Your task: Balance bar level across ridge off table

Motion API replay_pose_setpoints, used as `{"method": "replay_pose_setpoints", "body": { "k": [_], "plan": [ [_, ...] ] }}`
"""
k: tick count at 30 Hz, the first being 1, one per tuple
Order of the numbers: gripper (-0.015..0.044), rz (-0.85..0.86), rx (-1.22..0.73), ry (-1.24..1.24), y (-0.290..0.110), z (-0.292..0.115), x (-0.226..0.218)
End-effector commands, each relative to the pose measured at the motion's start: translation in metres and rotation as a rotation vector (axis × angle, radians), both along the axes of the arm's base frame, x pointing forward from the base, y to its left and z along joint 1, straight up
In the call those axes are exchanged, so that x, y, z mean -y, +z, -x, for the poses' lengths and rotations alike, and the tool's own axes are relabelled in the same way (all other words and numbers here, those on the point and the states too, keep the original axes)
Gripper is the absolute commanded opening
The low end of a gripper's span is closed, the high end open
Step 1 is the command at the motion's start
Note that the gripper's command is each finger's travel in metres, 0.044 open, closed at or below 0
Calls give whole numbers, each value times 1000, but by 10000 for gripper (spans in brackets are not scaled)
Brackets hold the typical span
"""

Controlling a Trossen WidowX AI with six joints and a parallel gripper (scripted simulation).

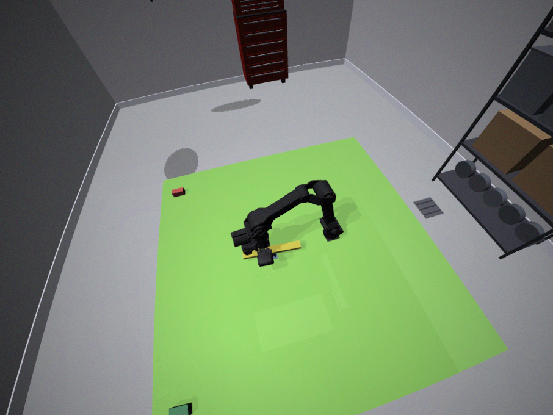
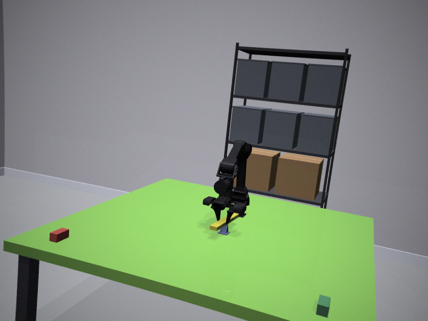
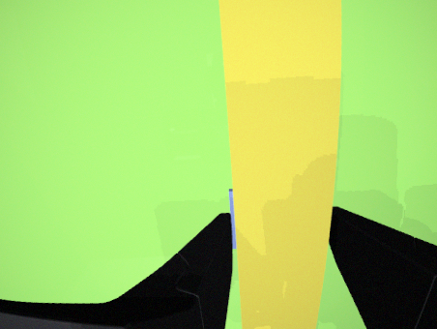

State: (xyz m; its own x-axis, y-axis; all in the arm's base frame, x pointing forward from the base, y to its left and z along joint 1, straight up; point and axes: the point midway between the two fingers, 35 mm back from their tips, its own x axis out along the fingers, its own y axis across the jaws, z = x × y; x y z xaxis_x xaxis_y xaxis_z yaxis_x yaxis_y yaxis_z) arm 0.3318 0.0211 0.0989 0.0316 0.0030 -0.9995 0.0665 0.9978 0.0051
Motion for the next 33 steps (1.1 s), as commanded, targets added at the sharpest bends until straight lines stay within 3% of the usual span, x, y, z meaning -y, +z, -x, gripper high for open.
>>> {"method": "replay_pose_setpoints", "body": {
  "k": [1,9,19,23,30,33],
  "plan": [
    [185,0,0,0,0,0,0],
    [185,0,0,0,0,0,0],
    [440,0,0,0,0,0,0],
    [440,0,0,0,8,-1,0],
    [440,0,0,0,92,2,0],
    [440,0,0,0,100,3,0]
  ]
}}
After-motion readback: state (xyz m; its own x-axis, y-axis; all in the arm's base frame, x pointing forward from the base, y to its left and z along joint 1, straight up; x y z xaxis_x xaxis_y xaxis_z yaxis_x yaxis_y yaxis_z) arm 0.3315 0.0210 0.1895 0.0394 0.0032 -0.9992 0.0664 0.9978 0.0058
